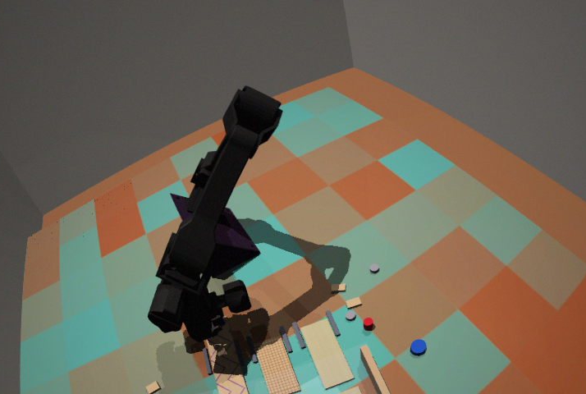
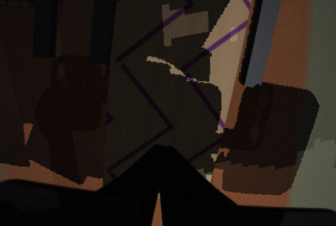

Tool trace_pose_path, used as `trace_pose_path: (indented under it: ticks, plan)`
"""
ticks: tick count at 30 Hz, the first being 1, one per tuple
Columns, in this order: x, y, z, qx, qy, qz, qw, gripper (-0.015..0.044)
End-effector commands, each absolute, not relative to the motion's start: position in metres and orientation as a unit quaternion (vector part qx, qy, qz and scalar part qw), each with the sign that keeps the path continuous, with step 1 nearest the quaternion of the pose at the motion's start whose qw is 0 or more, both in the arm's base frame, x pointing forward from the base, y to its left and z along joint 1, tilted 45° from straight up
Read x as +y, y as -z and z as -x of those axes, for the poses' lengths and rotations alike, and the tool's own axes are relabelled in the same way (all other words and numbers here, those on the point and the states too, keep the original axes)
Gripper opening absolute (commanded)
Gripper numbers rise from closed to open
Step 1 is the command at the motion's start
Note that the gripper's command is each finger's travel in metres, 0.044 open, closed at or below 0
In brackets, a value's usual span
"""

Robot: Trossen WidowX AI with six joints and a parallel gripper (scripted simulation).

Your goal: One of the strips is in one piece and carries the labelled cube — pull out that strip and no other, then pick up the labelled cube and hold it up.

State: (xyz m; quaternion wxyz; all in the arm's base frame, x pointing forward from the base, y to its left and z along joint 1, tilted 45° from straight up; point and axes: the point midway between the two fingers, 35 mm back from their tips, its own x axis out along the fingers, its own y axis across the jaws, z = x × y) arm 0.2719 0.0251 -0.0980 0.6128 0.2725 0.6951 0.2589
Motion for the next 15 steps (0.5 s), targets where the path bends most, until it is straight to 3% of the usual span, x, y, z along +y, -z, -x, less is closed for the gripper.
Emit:
trace_pose_path:
  ticks: [1, 15]
  plan:
    - [0.028, 0.100, -0.257, 0.705, -0.259, -0.271, 0.602, 0.0000]
    - [0.027, 0.097, -0.237, 0.705, -0.259, -0.271, 0.602, 0.0000]
